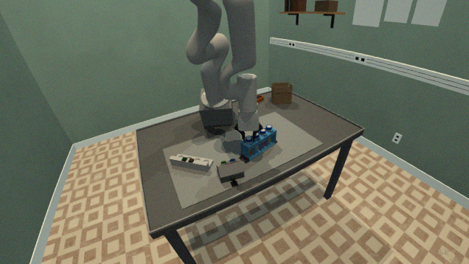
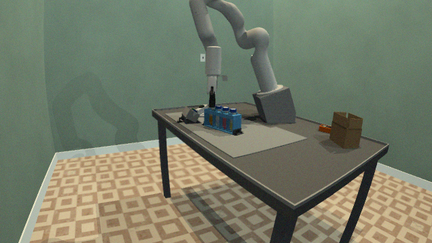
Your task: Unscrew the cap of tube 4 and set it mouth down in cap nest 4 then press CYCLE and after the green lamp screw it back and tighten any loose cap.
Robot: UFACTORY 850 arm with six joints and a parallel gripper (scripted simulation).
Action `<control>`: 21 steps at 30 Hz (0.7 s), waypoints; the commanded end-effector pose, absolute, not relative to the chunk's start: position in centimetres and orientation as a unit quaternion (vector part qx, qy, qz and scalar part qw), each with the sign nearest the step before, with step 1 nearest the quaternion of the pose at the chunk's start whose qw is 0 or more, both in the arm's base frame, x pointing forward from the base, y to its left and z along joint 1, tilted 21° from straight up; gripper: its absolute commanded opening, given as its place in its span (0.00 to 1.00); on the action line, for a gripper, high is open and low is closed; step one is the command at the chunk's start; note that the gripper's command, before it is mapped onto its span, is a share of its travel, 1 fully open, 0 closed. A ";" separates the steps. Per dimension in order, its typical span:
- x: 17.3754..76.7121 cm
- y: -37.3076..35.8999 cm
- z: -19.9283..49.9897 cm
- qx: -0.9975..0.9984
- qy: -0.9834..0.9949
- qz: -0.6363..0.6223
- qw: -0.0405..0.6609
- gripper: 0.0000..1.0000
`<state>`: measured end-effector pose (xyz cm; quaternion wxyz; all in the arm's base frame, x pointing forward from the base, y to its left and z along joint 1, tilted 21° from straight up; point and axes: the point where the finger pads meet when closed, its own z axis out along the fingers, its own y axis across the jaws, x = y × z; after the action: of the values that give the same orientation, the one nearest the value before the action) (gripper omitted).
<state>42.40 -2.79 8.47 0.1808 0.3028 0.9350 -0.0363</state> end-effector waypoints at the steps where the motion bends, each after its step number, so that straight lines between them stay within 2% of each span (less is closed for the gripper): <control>1: 42.4 -2.8 8.5 0.413 0.892 -0.016 0.184 0.46; 21: 42.4 -2.8 8.5 0.711 0.678 0.053 0.177 0.46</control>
<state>42.41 -2.78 8.49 0.1691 0.6417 0.7480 0.0136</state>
